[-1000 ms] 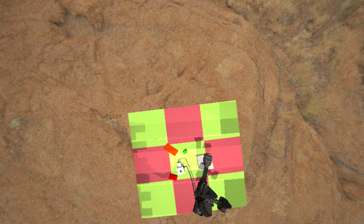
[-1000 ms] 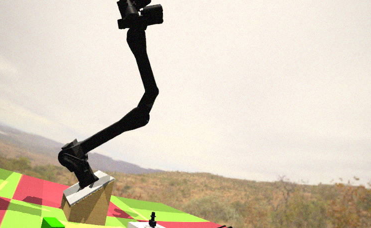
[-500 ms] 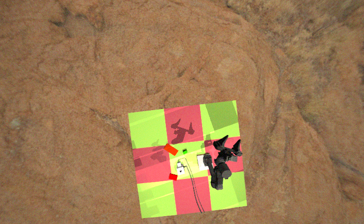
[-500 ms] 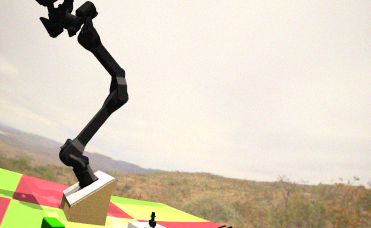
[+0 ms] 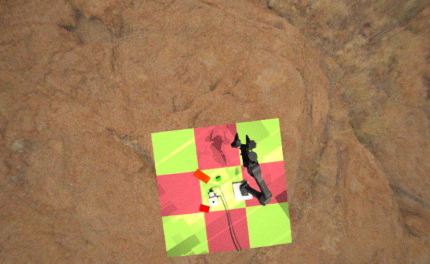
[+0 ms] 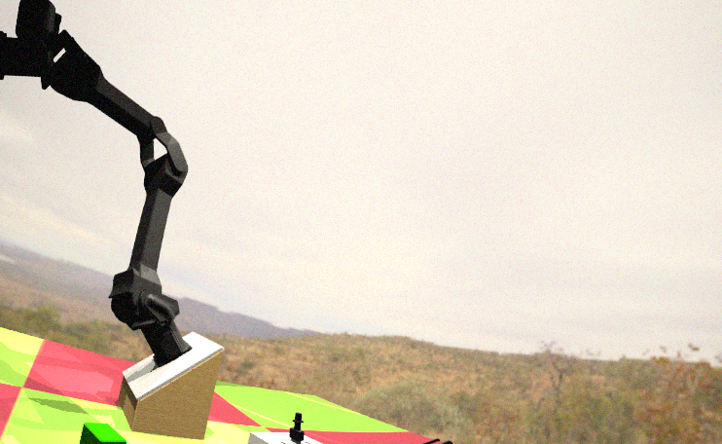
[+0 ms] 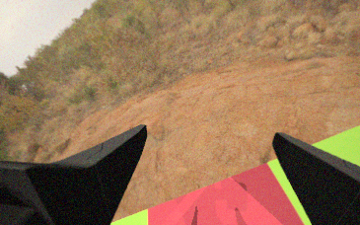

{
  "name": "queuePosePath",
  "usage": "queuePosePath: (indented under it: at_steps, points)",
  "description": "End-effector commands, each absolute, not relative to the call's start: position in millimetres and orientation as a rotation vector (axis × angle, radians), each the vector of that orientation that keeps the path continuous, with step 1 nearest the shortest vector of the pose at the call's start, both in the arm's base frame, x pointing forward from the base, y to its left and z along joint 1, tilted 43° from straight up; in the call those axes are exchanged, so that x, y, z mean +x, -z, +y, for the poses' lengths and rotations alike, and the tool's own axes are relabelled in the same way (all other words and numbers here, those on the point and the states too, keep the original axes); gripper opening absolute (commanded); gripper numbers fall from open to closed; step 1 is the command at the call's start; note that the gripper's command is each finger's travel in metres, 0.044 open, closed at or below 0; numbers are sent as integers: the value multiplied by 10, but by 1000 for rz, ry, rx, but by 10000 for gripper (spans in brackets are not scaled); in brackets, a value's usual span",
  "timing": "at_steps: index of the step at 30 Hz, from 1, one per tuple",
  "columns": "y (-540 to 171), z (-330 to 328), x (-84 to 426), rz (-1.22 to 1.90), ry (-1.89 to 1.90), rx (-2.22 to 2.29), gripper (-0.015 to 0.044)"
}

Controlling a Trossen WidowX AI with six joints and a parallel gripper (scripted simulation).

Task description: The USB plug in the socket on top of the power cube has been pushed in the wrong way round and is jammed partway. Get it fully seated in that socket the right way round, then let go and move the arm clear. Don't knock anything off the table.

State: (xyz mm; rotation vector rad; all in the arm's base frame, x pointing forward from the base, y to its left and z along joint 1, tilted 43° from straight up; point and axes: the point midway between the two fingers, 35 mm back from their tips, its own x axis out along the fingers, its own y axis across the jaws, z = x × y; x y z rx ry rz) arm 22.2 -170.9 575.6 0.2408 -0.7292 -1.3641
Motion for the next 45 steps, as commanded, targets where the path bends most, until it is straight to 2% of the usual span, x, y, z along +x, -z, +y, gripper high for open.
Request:
queuePosePath:
  at_steps: [1, 3, 11, 17, 23, 31, 39, 42, 45]
  points:
    - [-5526, -2037, 718, -660, 1246, 387, 440]
    - [-5269, -2226, 1100, -571, 1199, 507, 440]
    - [-4306, -2206, 2452, -214, 1015, 804, 440]
    - [-3403, -1829, 3238, 66, 997, 954, 440]
    - [-2476, -1167, 3743, 344, 1039, 1014, 440]
    - [-1290, -61, 3817, 646, 1161, 924, 440]
    - [-279, 906, 3192, 769, 1309, 624, 440]
    - [-86, 1067, 2971, 755, 1335, 531, 440]
    - [-75, 1079, 2982, 754, 1336, 524, 440]
